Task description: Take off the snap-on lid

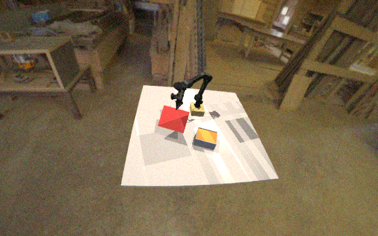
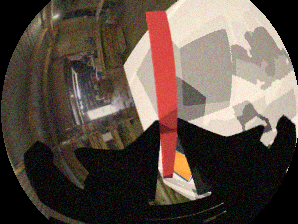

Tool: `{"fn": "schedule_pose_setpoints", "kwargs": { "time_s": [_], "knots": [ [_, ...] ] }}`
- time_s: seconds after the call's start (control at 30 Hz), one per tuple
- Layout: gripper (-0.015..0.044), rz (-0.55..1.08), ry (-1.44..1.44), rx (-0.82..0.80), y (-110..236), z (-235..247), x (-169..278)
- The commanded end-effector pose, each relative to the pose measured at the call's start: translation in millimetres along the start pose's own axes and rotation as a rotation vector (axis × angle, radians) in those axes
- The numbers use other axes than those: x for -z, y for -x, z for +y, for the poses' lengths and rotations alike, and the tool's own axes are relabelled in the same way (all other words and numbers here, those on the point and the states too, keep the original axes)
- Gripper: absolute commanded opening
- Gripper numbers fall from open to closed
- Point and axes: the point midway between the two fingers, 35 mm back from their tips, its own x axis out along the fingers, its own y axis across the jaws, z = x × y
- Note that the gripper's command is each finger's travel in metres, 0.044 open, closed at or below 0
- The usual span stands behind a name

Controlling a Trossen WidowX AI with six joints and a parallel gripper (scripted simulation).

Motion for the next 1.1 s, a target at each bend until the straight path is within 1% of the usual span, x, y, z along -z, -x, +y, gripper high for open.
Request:
{"fn": "schedule_pose_setpoints", "kwargs": {
  "time_s": [0.0, 0.3, 1.07],
  "knots": [
    [0.0, 0.006, 0.007, -0.007, 0.4, 1.9, -6.4],
    [0.0, 0.005, 0.008, -0.007, 1.8, 0.7, -22.8],
    [0.0, 0.005, 0.007, -0.007, -9.7, -15.2, -19.8]
  ]
}}
